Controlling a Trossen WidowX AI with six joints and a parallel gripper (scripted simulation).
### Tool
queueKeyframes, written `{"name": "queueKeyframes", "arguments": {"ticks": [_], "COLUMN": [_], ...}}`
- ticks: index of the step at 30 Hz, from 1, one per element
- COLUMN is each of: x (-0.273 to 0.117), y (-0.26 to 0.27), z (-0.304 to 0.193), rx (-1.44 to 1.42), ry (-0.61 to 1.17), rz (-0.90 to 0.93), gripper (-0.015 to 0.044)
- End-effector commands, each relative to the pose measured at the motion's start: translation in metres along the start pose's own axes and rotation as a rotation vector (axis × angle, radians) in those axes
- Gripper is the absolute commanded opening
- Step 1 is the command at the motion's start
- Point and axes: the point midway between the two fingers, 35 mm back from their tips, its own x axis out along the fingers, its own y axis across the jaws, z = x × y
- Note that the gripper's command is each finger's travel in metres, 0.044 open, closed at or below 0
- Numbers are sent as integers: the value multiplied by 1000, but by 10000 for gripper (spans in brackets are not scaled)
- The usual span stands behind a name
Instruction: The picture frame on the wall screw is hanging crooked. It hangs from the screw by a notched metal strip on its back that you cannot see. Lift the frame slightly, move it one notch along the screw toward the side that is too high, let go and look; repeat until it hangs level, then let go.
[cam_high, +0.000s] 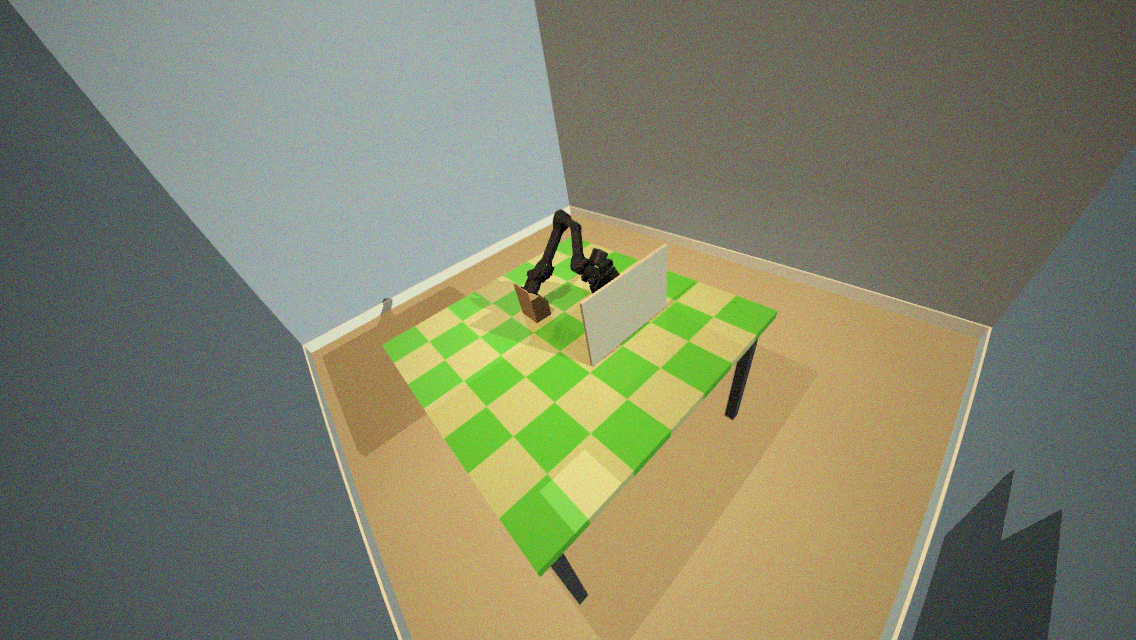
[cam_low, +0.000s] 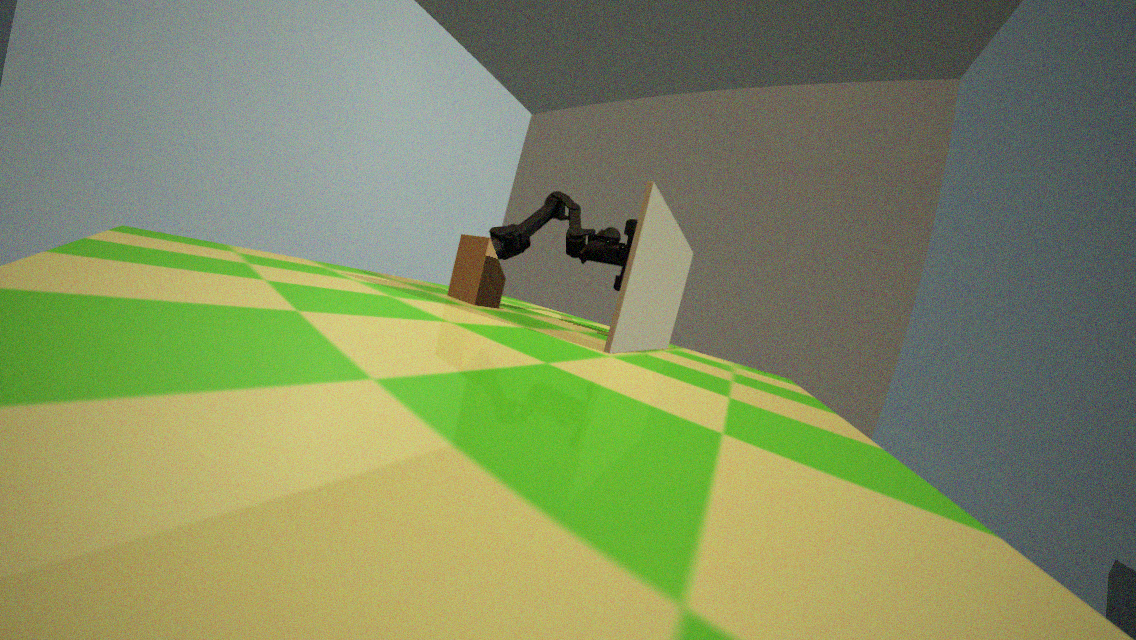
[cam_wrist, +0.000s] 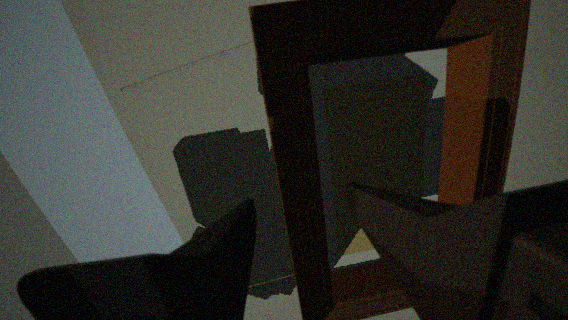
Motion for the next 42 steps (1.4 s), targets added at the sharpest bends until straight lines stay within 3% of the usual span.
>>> {"name": "queueKeyframes", "arguments": {"ticks": [1,17,24,32,42], "x": [1,1,1,1,1], "y": [0,0,0,0,1], "z": [-1,-1,-1,-1,-1], "rx": [5,5,5,5,5], "ry": [4,4,4,4,4], "rz": [-1,-1,-1,-1,-1], "gripper": [260,260,76,0,0]}}
